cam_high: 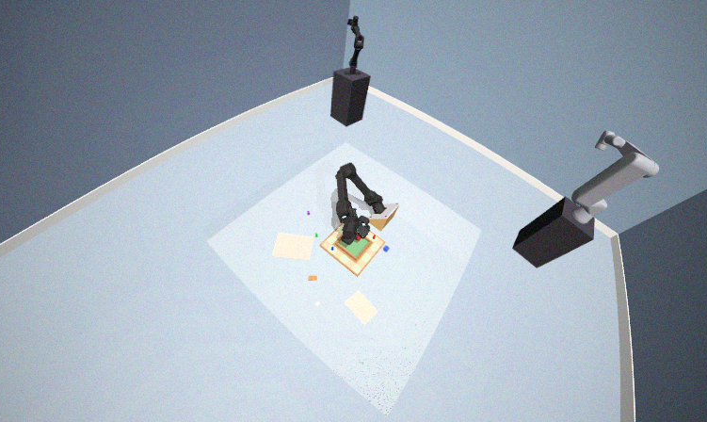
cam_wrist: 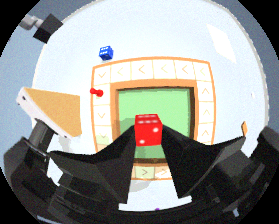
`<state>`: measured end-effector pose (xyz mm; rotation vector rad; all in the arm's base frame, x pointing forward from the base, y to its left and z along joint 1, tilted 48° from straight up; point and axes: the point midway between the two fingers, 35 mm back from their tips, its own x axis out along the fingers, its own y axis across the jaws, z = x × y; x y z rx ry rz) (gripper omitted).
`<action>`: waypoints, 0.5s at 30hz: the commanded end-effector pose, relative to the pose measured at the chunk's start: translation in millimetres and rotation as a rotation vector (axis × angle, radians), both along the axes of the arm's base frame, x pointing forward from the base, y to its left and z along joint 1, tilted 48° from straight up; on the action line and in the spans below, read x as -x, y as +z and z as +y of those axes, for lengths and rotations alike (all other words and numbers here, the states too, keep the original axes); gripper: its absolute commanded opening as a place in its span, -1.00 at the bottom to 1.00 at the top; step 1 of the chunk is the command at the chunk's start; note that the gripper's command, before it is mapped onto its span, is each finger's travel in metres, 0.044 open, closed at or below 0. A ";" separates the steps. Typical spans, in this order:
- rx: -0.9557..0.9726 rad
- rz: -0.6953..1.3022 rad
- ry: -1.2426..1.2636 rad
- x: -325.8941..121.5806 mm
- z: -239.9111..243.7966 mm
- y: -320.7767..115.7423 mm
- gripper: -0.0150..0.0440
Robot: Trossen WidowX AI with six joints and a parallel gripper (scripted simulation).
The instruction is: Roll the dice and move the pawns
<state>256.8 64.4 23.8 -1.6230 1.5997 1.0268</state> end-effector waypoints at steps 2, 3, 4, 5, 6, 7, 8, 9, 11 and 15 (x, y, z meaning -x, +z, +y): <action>-0.179 0.020 -0.008 2.2 -0.4 -1.7 -0.49; -0.212 0.020 -0.008 2.3 -0.4 -1.9 -0.49; -0.245 0.020 -0.006 2.2 -0.3 -2.0 -0.49; -0.278 0.019 -0.004 2.0 -0.1 -2.0 -0.49; -0.309 0.017 -0.001 2.3 -0.4 -2.5 -0.49; -0.342 0.014 0.003 2.5 -0.7 -2.9 -0.49; -0.374 0.010 0.007 2.7 -1.0 -3.2 -0.49; -0.406 0.005 0.013 2.7 -1.2 -3.4 -0.49; -0.470 -0.009 0.026 2.6 -1.5 -3.4 -0.49; -0.545 -0.031 0.047 2.1 -1.7 -2.7 -0.49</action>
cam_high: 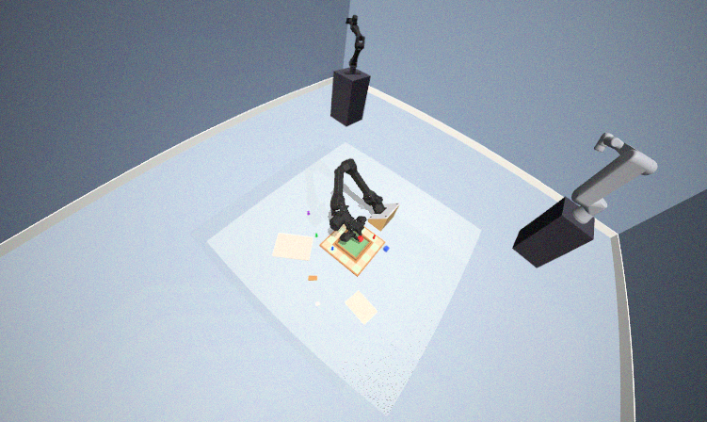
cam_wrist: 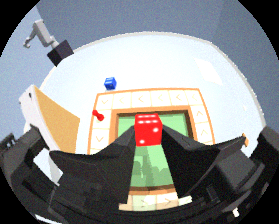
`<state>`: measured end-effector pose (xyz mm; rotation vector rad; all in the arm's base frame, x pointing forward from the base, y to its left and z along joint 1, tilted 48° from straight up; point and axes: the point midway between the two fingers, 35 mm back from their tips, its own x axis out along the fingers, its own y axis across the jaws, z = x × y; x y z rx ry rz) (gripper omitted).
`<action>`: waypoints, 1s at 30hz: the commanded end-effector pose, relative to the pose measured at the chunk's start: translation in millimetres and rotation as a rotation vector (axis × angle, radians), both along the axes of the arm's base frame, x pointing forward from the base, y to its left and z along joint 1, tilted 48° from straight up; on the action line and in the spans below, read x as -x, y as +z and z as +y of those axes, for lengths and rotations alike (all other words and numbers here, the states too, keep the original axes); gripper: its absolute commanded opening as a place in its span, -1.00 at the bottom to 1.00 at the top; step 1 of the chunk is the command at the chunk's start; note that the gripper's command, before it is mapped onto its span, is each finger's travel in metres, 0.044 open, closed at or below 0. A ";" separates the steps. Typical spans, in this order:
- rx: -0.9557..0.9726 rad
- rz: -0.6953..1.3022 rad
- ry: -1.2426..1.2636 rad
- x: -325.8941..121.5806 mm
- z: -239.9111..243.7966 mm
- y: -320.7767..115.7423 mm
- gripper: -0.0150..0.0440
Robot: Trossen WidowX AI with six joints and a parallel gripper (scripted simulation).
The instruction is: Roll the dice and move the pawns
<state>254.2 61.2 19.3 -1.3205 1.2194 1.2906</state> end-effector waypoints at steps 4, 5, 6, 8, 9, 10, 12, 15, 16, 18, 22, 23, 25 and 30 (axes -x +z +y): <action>-0.076 -0.029 0.020 -2.9 2.9 8.2 -0.49; -0.076 -0.029 0.020 -5.1 4.3 14.6 -0.49; -0.076 -0.029 0.020 -8.3 6.4 24.8 -0.49; -0.077 -0.029 0.020 -12.7 8.8 40.8 -0.49; -0.077 -0.029 0.020 -13.2 9.1 42.8 -0.49; -0.077 -0.029 0.020 -13.2 9.1 42.8 -0.49; -0.077 -0.029 0.020 -12.3 8.6 42.3 -0.49; -0.077 -0.029 0.020 -11.3 8.3 41.5 -0.49; -0.077 -0.029 0.020 -11.3 8.3 41.5 -0.49; -0.077 -0.029 0.020 -11.3 8.3 41.5 -0.49; -0.077 -0.029 0.020 -12.1 8.5 42.4 -0.49; -0.077 -0.029 0.020 -12.1 8.5 42.4 -0.49; -0.077 -0.029 0.020 -12.1 8.5 42.4 -0.49; -0.071 -0.028 0.017 -11.7 7.0 40.9 -0.49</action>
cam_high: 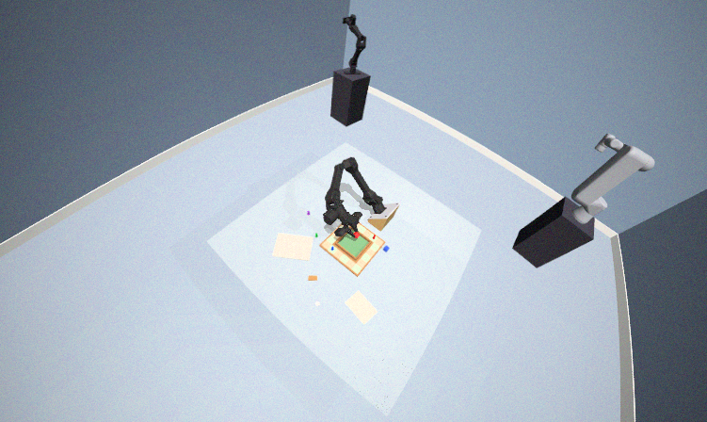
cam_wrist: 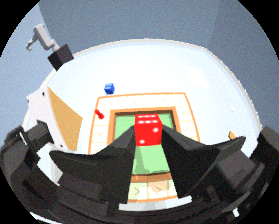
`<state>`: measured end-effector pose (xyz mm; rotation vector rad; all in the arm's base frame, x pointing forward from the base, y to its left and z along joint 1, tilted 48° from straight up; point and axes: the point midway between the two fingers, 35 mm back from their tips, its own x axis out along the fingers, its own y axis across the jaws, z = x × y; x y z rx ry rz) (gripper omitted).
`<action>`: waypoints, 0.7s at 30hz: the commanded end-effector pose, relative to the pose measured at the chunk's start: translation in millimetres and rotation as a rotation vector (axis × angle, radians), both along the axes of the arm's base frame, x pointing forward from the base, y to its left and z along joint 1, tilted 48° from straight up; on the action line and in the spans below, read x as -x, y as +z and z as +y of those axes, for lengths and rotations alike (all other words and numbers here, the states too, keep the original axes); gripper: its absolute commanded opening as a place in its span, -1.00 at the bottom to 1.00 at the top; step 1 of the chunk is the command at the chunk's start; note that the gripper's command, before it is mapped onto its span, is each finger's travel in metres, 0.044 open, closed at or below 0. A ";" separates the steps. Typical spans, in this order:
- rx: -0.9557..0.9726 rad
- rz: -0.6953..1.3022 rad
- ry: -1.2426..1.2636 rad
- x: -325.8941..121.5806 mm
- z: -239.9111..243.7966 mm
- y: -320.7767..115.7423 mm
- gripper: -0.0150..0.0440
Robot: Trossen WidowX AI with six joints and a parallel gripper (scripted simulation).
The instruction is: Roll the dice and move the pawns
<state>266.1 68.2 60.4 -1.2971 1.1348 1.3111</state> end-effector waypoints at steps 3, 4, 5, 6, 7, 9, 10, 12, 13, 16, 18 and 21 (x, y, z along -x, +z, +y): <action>0.000 0.000 0.000 0.2 0.0 -0.2 -0.49; 0.000 0.000 0.000 0.2 0.0 -0.2 -0.49; 0.000 0.000 0.000 0.2 0.0 -0.2 -0.40; 0.000 0.000 0.000 0.2 0.0 -0.2 -0.31; 0.000 0.000 0.000 0.2 0.0 -0.2 -0.22; 0.000 0.000 0.000 0.2 0.0 -0.2 -0.05; 0.000 0.000 0.000 0.2 0.0 -0.2 0.04; 0.000 0.000 0.000 0.2 0.0 -0.2 0.22; 0.000 0.000 0.000 0.2 2.4 2.0 0.31; -0.007 0.000 0.002 3.5 27.3 24.5 0.58; -0.007 0.000 0.002 4.0 29.7 26.7 0.75; -0.007 0.000 0.002 4.0 29.7 26.7 1.00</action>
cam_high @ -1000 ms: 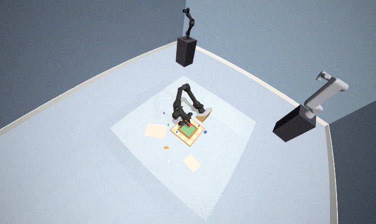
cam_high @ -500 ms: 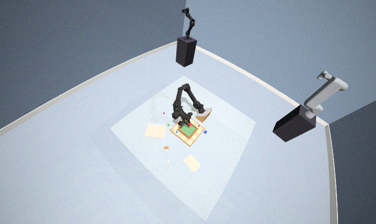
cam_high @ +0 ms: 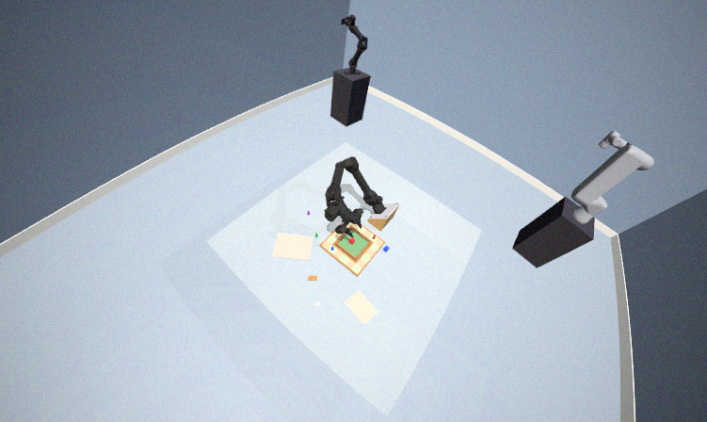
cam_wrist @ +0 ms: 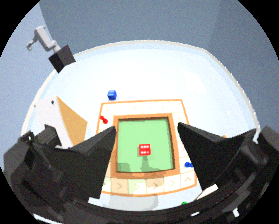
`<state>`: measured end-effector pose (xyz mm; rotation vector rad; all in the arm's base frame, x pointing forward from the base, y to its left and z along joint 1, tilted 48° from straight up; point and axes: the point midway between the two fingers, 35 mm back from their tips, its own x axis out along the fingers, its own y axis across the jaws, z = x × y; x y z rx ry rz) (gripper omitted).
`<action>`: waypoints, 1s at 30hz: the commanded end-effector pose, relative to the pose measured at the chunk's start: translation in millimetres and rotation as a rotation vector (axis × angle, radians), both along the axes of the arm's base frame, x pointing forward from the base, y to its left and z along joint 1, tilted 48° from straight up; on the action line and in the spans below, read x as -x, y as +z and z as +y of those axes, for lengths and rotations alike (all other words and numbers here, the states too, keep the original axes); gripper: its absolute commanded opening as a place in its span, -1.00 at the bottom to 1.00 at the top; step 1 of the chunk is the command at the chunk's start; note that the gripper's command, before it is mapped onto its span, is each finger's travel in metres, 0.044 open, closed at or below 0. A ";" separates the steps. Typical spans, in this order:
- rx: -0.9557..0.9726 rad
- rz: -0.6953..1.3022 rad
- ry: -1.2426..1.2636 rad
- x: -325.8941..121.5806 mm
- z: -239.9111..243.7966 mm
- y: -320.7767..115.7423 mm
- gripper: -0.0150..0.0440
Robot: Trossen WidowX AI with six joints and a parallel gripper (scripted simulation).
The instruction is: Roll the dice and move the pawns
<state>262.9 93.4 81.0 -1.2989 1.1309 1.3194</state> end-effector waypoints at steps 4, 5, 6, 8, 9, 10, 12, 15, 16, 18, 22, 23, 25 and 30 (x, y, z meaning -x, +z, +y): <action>0.230 0.039 -0.043 4.9 -2.2 -14.0 1.00; 0.330 0.040 -0.051 5.9 -4.8 -20.3 1.00; 0.429 0.032 -0.054 6.1 -7.0 -25.4 1.00; 0.623 -0.015 -0.044 4.6 -9.3 -32.6 1.00; 0.715 -0.052 -0.031 2.9 -9.1 -34.9 1.00; 0.784 -0.087 -0.018 1.0 -8.1 -36.2 1.00; 0.837 -0.119 -0.005 -0.7 -6.8 -37.1 1.00; 0.837 -0.119 -0.005 -0.7 -6.8 -37.1 1.00; 0.754 -0.057 -0.015 5.0 -8.7 -38.9 1.00; 0.754 -0.062 -0.026 5.5 -7.7 -40.1 0.91; 0.744 -0.154 -0.254 17.5 12.8 -63.6 0.56; 0.740 -0.182 -0.323 21.7 18.6 -70.7 0.47; 0.731 -0.239 -0.462 31.0 29.3 -84.7 0.44; 0.696 -0.386 -0.809 57.7 51.4 -119.4 0.44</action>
